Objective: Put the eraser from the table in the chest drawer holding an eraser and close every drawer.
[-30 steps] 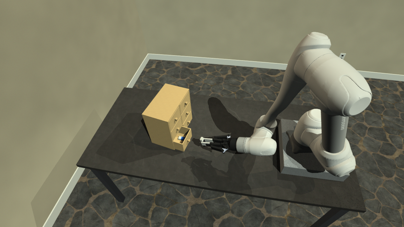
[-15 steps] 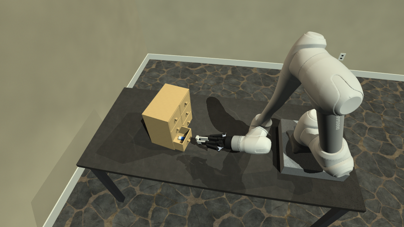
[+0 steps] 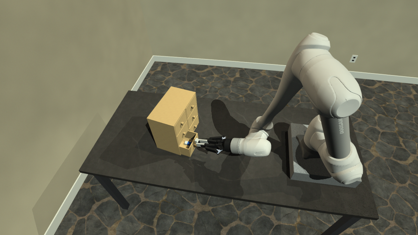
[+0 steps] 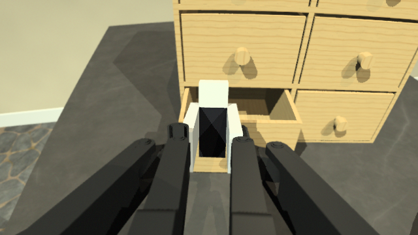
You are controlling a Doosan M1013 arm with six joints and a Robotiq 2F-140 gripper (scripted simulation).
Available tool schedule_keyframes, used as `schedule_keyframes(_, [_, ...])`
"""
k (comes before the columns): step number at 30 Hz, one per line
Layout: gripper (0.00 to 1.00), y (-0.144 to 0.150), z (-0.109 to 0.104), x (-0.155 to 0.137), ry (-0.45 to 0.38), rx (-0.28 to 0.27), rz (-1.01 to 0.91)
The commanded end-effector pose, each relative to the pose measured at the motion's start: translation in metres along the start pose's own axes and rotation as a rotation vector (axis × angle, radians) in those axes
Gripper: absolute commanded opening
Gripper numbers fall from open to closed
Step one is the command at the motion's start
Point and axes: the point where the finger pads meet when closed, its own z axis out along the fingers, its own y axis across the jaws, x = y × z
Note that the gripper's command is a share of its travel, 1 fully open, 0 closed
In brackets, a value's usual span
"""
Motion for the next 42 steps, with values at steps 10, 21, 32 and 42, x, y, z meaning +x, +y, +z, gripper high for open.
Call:
schedule_keyframes(10, [0.11, -0.002, 0.054, 0.018, -0.004, 0.003, -0.004])
schedule_keyframes(21, [0.11, -0.002, 0.075, 0.025, -0.004, 0.003, -0.004])
schedule_keyframes(32, [0.11, -0.002, 0.083, 0.028, -0.004, 0.003, -0.004])
schedule_keyframes(42, [0.11, -0.002, 0.083, 0.028, -0.004, 0.003, -0.004])
